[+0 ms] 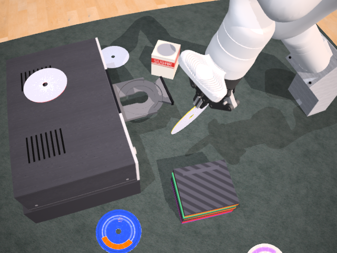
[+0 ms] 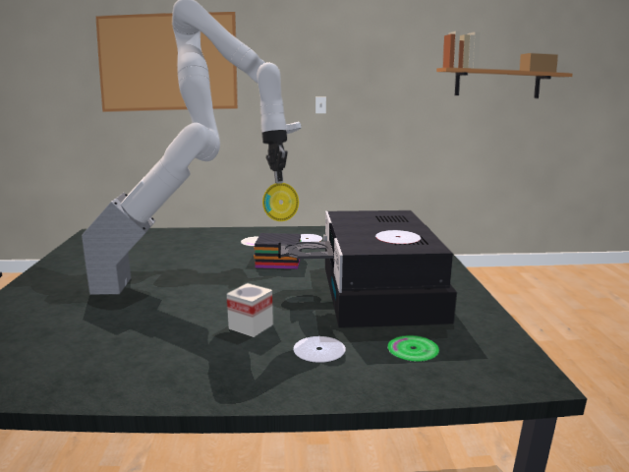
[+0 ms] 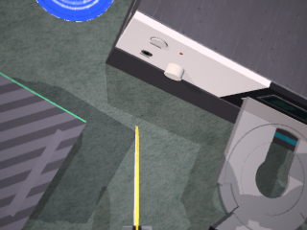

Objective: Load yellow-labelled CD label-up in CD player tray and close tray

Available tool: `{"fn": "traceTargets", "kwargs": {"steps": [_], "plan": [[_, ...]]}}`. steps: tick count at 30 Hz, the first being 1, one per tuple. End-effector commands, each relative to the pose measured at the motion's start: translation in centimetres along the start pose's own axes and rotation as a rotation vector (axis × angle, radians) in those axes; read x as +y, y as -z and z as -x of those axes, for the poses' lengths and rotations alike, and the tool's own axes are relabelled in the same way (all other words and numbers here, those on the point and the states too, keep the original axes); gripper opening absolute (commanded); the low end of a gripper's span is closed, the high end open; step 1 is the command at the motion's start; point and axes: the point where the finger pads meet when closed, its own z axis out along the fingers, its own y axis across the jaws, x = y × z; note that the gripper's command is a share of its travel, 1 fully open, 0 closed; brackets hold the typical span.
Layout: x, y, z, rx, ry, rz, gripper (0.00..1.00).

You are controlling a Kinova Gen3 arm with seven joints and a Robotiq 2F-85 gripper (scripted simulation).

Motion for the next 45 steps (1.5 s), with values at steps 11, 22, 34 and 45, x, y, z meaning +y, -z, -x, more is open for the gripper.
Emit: {"fn": "traceTargets", "kwargs": {"steps": [11, 22, 34, 45], "plan": [[1.8, -0.5, 0.3, 0.045, 0.21, -0.017, 0.11], [4.1, -1.0, 0.4, 0.096, 0.441, -0.017, 0.11], [6.3, -1.6, 0.5, 0.144, 0.656, -0.017, 0.11], [8.2, -2.0, 0.5, 0.186, 0.845, -0.016, 0.11]]}}
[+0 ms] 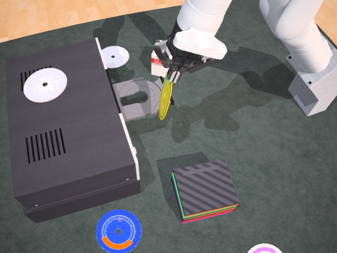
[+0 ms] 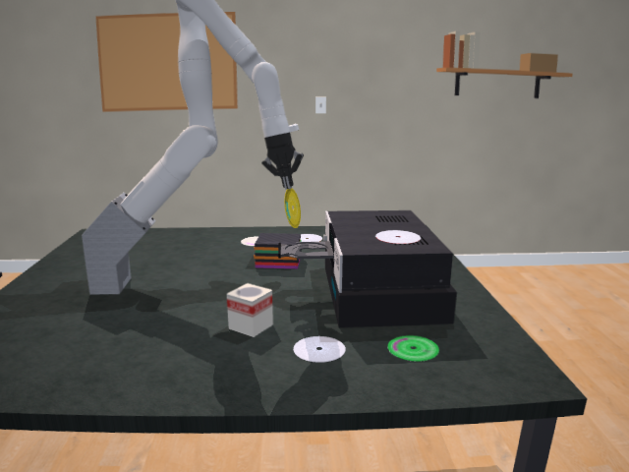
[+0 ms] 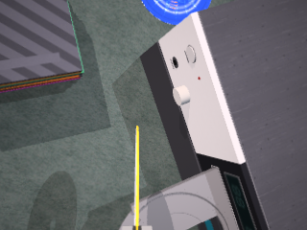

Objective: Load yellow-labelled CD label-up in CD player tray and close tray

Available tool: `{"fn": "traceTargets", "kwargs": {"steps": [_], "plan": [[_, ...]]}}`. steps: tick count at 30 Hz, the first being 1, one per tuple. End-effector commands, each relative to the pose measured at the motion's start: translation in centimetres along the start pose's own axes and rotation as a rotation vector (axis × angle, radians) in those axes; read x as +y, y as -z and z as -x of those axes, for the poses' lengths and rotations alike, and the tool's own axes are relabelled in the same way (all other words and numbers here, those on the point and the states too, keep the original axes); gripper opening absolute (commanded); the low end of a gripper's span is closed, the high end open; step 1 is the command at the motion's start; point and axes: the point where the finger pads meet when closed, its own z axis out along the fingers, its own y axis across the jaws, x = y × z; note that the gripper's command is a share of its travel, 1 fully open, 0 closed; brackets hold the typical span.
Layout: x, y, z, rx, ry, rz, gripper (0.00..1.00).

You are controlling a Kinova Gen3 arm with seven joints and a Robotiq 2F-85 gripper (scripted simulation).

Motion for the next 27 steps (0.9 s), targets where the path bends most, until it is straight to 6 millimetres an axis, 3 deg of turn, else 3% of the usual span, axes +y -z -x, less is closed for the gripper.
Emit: {"fn": "traceTargets", "kwargs": {"steps": [1, 27], "plan": [[0.0, -0.1, -0.1, 0.039, 0.058, -0.016, 0.11], [3.0, -0.9, 3.5, 0.14, 0.521, -0.01, 0.11]]}}
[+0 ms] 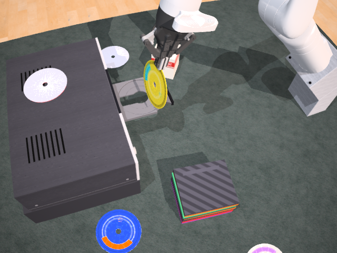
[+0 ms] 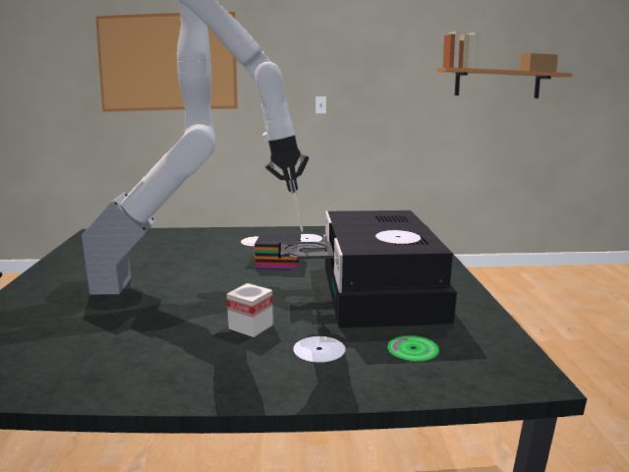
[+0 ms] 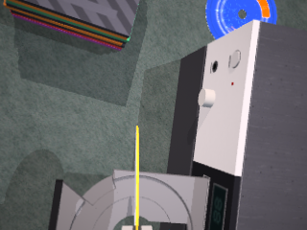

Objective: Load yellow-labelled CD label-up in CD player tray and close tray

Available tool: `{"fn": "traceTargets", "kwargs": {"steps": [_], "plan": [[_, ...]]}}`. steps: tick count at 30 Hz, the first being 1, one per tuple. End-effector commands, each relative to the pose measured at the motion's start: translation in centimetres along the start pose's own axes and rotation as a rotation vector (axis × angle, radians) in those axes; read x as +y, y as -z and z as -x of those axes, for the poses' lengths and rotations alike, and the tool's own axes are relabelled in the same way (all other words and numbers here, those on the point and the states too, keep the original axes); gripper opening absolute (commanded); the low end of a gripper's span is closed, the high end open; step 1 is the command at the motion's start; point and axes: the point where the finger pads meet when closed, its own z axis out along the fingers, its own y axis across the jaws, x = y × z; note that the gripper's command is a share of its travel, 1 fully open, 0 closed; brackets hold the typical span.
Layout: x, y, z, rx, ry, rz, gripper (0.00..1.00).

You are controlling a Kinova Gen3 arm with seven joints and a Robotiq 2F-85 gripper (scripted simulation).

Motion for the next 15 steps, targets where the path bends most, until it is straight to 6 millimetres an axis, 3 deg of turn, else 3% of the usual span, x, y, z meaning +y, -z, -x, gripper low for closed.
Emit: {"fn": "traceTargets", "kwargs": {"steps": [1, 15], "plan": [[0.5, -0.1, 0.0, 0.048, 0.075, 0.006, 0.11], [0.9, -0.2, 2.0, 0.089, 0.273, 0.009, 0.11]]}}
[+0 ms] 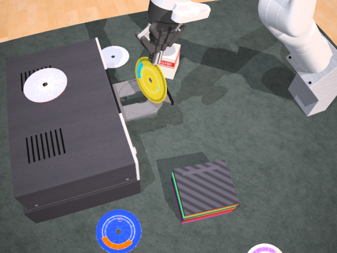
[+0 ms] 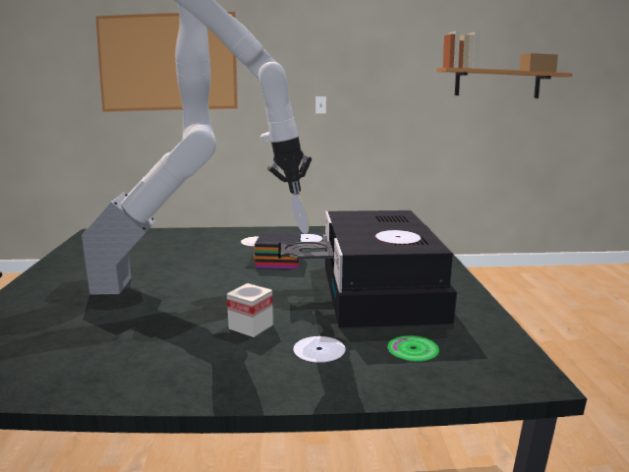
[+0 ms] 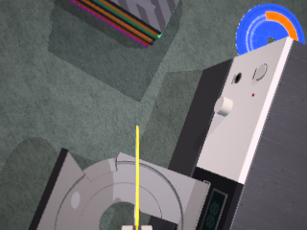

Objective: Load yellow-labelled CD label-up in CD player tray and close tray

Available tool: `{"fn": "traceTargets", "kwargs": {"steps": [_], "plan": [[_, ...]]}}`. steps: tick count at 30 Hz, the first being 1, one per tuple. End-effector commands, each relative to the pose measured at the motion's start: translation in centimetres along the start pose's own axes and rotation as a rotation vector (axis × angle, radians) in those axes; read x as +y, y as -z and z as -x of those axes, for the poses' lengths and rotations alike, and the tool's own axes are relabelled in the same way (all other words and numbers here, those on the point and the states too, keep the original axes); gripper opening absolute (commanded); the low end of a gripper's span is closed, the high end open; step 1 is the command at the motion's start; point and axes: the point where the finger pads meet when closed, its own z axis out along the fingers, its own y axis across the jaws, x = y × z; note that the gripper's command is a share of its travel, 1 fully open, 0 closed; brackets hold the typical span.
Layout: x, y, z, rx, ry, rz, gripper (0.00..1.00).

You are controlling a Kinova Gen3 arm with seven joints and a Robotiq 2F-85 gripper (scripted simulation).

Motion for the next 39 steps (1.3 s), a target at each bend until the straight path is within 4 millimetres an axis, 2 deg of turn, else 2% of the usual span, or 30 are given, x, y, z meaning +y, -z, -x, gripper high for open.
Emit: {"fn": "traceTargets", "kwargs": {"steps": [1, 23, 39], "plan": [[0.5, 0.0, 0.1, 0.035, 0.06, 0.014, 0.11], [0.5, -0.1, 2.7, 0.086, 0.311, 0.017, 0.11], [0.5, -0.1, 3.8, 0.109, 0.422, 0.018, 0.11]]}}
